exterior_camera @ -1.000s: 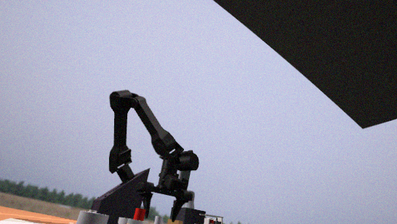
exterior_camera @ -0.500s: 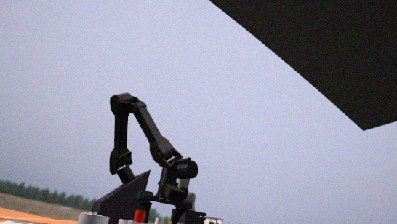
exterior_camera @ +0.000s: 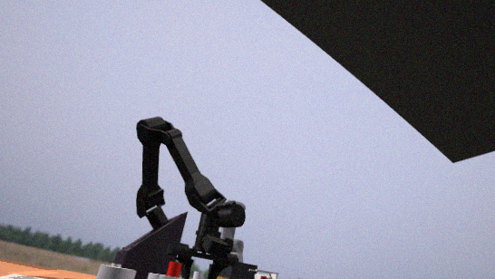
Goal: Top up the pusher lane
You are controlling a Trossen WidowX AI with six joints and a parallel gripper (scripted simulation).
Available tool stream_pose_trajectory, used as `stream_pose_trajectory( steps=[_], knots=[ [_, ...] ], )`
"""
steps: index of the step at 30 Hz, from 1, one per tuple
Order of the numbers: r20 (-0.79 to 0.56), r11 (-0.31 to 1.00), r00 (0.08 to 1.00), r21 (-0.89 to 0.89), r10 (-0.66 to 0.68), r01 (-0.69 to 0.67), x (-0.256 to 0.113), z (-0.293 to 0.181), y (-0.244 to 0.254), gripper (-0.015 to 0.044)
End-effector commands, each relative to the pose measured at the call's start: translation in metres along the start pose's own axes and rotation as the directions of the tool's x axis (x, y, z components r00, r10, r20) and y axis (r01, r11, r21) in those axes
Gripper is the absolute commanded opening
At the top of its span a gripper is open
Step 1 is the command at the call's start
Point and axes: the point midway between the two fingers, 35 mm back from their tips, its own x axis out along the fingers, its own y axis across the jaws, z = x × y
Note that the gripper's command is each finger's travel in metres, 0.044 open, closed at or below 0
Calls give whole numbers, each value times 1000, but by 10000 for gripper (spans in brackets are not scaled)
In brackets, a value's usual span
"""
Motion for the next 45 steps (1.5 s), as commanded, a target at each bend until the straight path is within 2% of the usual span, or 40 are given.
stream_pose_trajectory(
  steps=[1,8,13,29,34,45],
  knots=[
    [1,1000,1000,-6,-4,4,1,0,0,177],
    [1,1000,1000,-6,-4,4,1,0,0,131],
    [3,1000,1000,-6,1,-1,-13,4,2,0],
    [3,1000,1000,-5,3,-3,-106,11,5,0],
    [3,1000,1000,-4,4,-4,-105,13,3,0],
    [4,1000,1000,6,3,-3,-64,31,-30,0]
  ],
)
